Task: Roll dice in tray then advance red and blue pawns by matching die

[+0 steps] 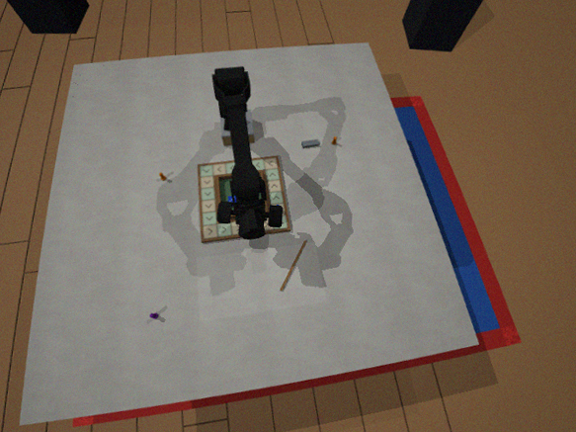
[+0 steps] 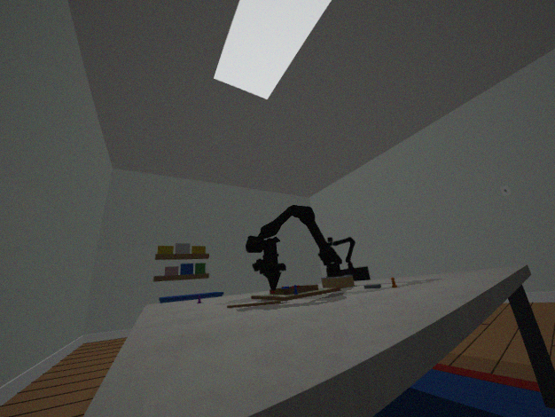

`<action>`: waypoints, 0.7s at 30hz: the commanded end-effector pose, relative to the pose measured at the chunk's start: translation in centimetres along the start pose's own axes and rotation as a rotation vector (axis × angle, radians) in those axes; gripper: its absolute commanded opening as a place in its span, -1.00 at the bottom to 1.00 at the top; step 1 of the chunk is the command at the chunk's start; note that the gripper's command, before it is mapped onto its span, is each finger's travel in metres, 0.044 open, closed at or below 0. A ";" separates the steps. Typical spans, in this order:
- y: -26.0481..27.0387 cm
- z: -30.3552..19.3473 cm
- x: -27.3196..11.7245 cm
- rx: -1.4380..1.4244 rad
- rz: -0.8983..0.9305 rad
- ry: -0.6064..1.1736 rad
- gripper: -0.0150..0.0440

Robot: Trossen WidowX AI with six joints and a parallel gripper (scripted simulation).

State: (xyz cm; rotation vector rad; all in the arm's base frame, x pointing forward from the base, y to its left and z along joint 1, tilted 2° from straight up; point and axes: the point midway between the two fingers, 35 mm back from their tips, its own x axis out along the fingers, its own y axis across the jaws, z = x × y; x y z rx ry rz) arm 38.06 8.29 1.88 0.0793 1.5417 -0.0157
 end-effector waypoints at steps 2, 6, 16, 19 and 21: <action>0.0 -0.2 1.0 0.004 0.001 0.010 -0.49; 0.0 0.0 0.7 0.000 0.000 0.002 -0.40; 0.0 0.0 0.7 0.000 0.000 0.002 0.49; 0.0 0.0 0.7 0.000 0.000 0.002 0.75; 0.0 0.0 0.5 0.000 0.000 0.002 0.93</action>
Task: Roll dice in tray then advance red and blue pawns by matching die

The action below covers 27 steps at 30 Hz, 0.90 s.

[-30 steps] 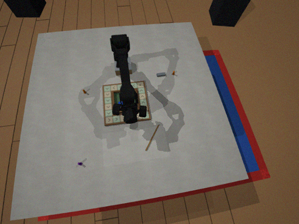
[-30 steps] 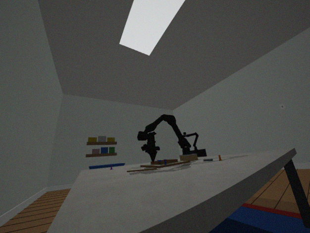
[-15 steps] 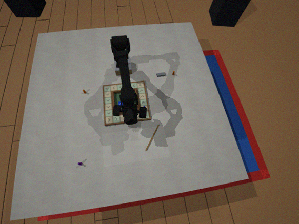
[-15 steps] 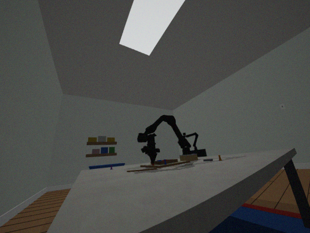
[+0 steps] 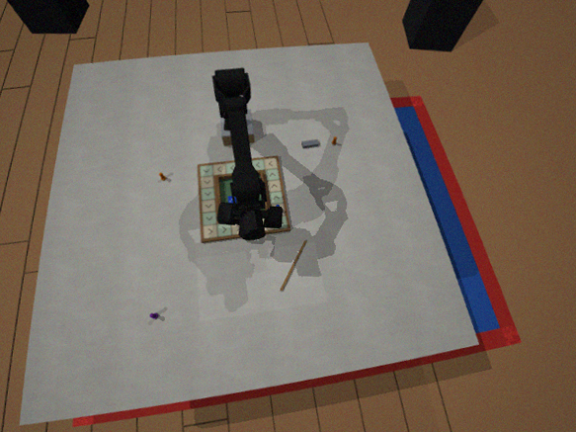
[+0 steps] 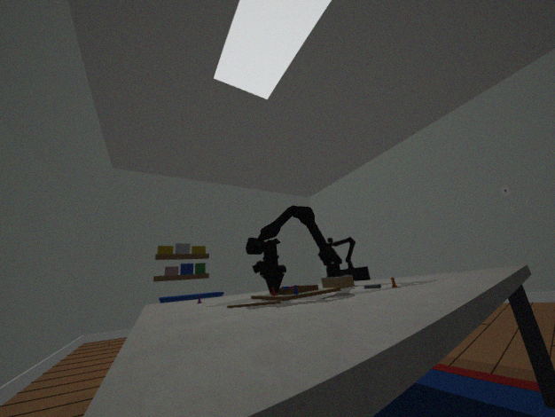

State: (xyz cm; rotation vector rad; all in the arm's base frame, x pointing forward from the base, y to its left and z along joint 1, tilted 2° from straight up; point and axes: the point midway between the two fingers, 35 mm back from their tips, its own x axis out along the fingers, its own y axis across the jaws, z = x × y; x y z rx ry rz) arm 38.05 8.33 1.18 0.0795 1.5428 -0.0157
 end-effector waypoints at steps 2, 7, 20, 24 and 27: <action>0.0 0.0 -2.3 0.002 0.000 0.005 1.00; 0.0 -0.1 -4.7 0.004 0.000 0.009 1.00; 7.7 -6.6 -5.3 0.359 0.004 0.015 0.19; 7.7 -6.6 -5.3 0.359 0.004 0.015 0.19; 7.7 -6.6 -4.3 0.359 0.004 0.015 0.19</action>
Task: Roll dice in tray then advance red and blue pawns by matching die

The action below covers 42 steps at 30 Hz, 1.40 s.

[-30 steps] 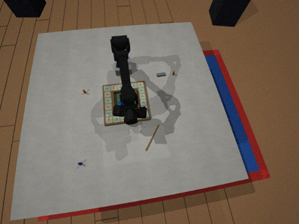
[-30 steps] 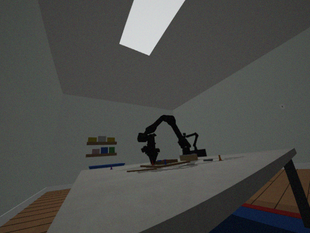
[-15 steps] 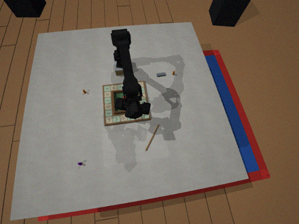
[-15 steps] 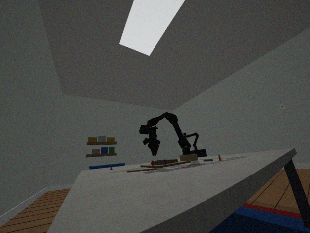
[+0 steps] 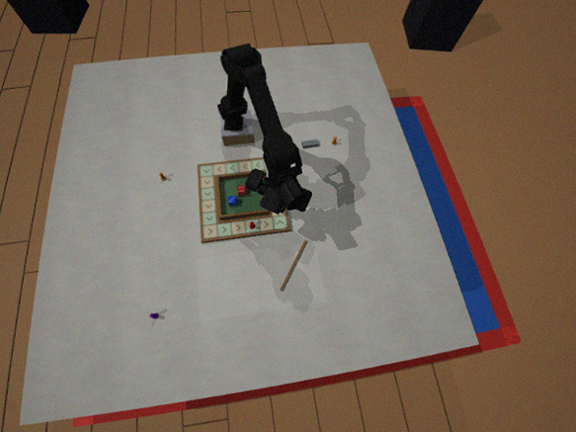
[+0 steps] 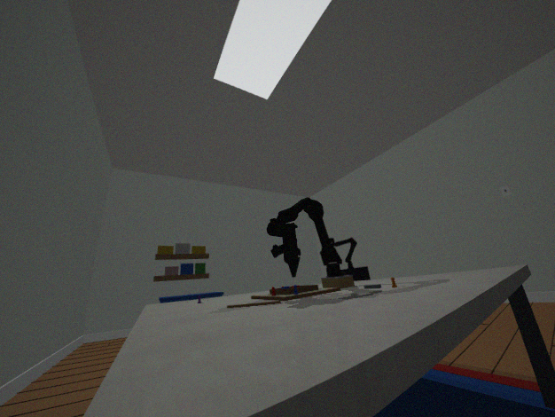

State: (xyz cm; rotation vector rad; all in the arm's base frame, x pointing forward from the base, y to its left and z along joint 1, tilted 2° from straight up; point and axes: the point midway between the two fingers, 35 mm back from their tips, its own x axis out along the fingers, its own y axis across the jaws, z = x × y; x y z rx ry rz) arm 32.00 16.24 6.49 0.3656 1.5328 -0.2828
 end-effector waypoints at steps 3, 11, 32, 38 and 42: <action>-0.1 -0.2 1.3 0.006 -0.005 0.007 0.19; -0.1 -0.2 2.4 0.003 -0.006 0.007 0.19; -0.1 -0.2 5.5 0.006 -0.005 0.007 0.19; -0.1 -0.2 5.5 0.006 -0.005 0.007 -0.28; -0.1 -0.2 5.5 0.006 -0.005 0.007 -0.37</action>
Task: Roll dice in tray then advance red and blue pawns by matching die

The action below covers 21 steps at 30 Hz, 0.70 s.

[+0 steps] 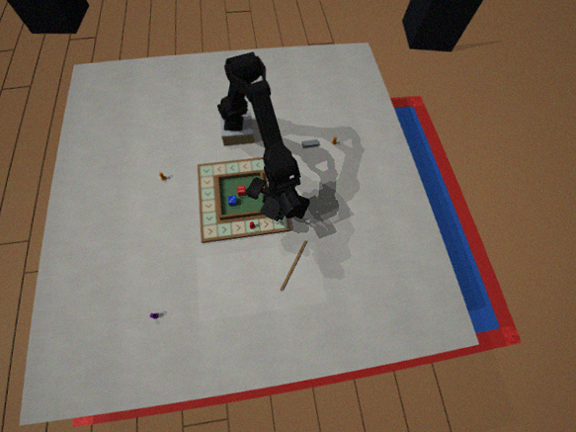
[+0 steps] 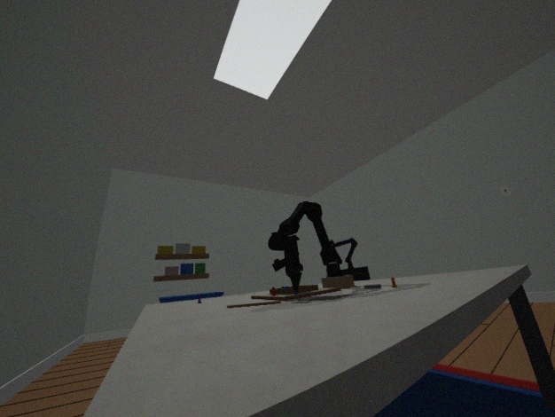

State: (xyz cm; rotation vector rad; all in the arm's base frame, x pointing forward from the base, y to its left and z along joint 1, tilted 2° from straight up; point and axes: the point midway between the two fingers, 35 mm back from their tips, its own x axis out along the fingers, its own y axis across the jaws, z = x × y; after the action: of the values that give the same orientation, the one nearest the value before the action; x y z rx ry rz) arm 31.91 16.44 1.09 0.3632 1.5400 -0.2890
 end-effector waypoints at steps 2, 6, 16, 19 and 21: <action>0.0 0.0 0.1 0.003 0.002 0.001 -0.42; 0.1 0.0 0.0 0.003 0.002 0.001 -0.49; 0.5 0.4 -5.9 0.004 0.003 0.000 -0.49; 0.5 0.4 -7.8 0.004 0.002 0.000 -0.49; 0.4 0.3 -9.1 0.004 0.002 0.000 -0.49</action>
State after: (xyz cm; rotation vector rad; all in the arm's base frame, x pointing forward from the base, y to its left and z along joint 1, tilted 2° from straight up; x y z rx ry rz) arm 32.39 16.39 8.81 0.3702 1.5362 -0.2926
